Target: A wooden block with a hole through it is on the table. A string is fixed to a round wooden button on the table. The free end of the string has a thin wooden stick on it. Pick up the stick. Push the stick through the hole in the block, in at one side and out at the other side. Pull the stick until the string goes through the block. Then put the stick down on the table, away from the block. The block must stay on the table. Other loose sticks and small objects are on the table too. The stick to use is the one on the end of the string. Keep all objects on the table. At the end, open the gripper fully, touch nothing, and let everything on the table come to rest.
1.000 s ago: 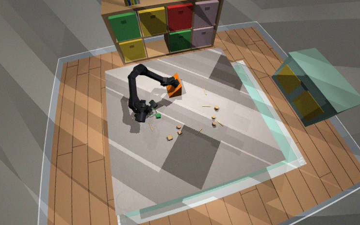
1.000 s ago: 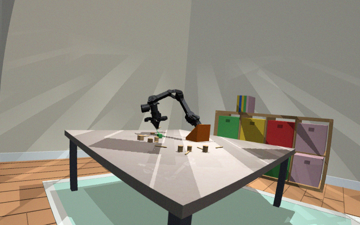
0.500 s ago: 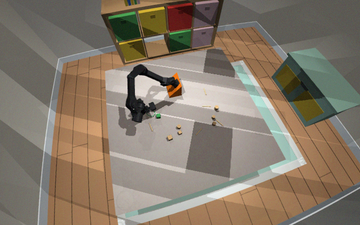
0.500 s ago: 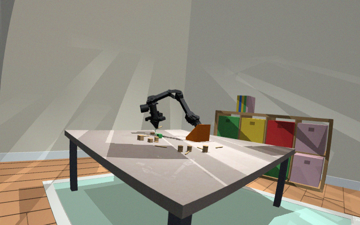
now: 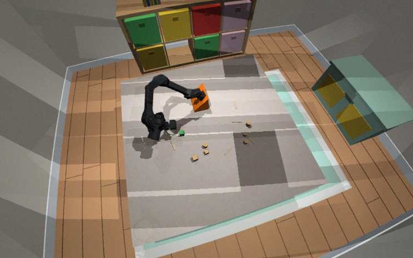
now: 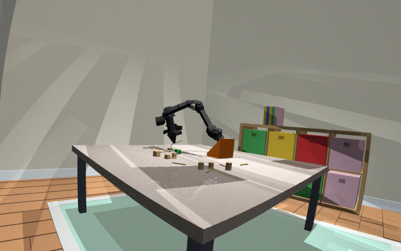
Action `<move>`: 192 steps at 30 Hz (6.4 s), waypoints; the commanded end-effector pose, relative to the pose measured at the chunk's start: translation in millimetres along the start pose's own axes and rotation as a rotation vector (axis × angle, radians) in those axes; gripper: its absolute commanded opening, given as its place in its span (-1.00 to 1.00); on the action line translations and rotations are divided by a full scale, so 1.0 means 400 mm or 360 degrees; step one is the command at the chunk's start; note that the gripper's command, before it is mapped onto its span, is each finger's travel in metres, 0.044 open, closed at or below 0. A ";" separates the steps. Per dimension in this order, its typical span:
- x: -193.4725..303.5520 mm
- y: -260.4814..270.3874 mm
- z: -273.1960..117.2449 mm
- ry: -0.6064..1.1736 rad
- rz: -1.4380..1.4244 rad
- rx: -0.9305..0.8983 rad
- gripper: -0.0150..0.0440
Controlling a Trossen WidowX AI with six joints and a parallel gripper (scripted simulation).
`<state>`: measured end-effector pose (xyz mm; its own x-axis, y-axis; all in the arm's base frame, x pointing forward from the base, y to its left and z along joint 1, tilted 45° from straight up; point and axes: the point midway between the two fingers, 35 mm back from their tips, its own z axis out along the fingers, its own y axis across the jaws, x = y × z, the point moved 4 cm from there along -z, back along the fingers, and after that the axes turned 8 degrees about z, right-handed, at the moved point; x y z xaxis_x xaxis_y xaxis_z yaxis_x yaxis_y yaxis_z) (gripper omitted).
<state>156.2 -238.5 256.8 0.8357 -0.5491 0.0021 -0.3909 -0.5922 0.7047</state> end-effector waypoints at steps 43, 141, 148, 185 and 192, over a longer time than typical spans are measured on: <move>0.096 -0.024 -0.025 0.0105 0.0005 0.0007 -0.49; 0.336 -0.147 -0.108 0.0383 0.0029 0.0045 -0.49; 0.352 -0.159 -0.114 0.0403 0.0033 0.0049 -0.49; 0.423 -0.223 -0.147 0.0516 0.0047 0.0075 -0.49; 0.422 -0.226 -0.144 0.0522 0.0047 0.0076 -0.49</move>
<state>353.1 -244.0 239.1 0.8995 -0.3524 0.2583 -0.4294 -0.6041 0.6713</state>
